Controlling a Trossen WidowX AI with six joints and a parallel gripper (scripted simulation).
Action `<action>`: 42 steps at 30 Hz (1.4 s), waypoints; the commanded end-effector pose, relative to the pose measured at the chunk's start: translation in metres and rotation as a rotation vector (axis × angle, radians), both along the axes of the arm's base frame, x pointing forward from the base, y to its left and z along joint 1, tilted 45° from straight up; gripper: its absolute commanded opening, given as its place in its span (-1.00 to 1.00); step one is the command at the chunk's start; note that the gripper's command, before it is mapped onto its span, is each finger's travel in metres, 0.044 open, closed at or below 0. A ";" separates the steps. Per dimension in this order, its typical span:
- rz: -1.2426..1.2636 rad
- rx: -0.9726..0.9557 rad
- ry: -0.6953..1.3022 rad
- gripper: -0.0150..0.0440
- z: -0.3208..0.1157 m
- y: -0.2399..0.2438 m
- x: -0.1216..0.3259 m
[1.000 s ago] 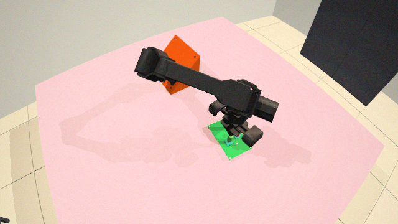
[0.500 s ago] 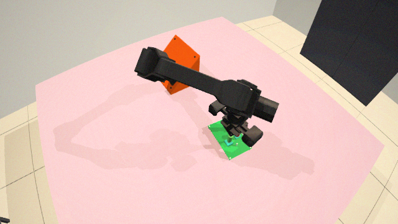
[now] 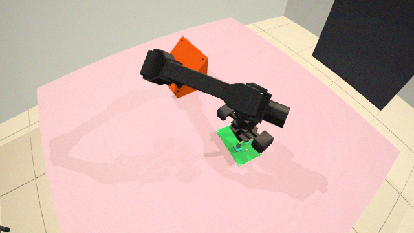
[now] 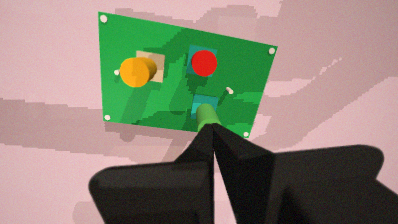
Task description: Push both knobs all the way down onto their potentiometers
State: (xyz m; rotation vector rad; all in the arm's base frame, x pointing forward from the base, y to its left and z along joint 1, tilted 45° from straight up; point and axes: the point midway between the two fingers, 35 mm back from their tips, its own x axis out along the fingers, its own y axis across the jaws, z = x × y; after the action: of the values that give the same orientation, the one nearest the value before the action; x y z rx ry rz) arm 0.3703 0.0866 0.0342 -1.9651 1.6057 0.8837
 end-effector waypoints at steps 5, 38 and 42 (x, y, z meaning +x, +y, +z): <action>-0.018 -0.009 0.006 -0.49 -0.008 -0.010 0.002; -0.018 -0.008 0.007 -0.49 0.011 0.009 0.000; -0.012 -0.014 0.013 -0.40 0.011 0.008 -0.001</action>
State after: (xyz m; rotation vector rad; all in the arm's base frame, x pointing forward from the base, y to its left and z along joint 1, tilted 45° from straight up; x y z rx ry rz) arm 0.3688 0.0953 0.0454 -1.9624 1.6319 0.8848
